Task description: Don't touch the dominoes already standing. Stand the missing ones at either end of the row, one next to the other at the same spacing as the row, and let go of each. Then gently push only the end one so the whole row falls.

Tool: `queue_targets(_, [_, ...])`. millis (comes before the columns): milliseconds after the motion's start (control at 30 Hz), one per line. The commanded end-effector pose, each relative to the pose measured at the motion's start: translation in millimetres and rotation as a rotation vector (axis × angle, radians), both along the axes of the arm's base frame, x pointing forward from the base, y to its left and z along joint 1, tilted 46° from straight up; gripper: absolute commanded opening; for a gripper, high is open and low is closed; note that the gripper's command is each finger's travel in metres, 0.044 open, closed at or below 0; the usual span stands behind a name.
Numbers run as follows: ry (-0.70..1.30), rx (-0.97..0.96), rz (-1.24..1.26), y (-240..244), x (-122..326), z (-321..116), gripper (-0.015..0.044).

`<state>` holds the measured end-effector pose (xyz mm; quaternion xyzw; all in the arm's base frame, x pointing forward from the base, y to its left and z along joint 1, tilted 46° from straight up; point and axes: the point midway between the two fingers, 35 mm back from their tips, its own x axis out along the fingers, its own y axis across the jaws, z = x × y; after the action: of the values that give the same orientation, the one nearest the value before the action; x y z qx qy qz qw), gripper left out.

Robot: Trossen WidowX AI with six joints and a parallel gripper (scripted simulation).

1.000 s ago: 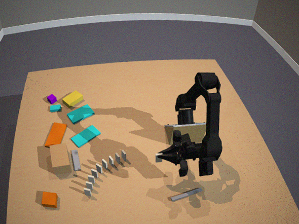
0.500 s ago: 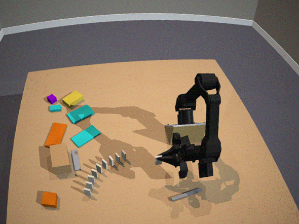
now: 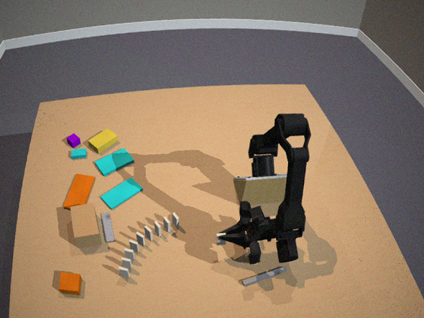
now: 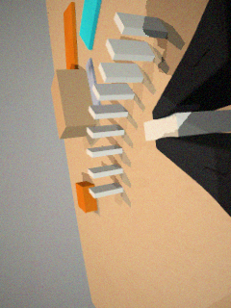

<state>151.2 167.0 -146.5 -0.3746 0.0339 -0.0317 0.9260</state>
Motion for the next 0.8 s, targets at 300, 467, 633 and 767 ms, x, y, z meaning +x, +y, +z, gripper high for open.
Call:
queue_targets(300, [-0.002, -0.017, 0.004, -29.4, 4.1, -22.5, 0.002])
queue_targets(467, [-0.006, -0.016, 0.006, -38.8, 5.1, -28.6, 0.002])
queue_targets(633, [-0.006, -0.016, 0.006, -40.0, 5.2, -29.3, 0.002])
queue_targets(767, [-0.006, -0.016, 0.006, -40.0, 5.2, -29.3, 0.002])
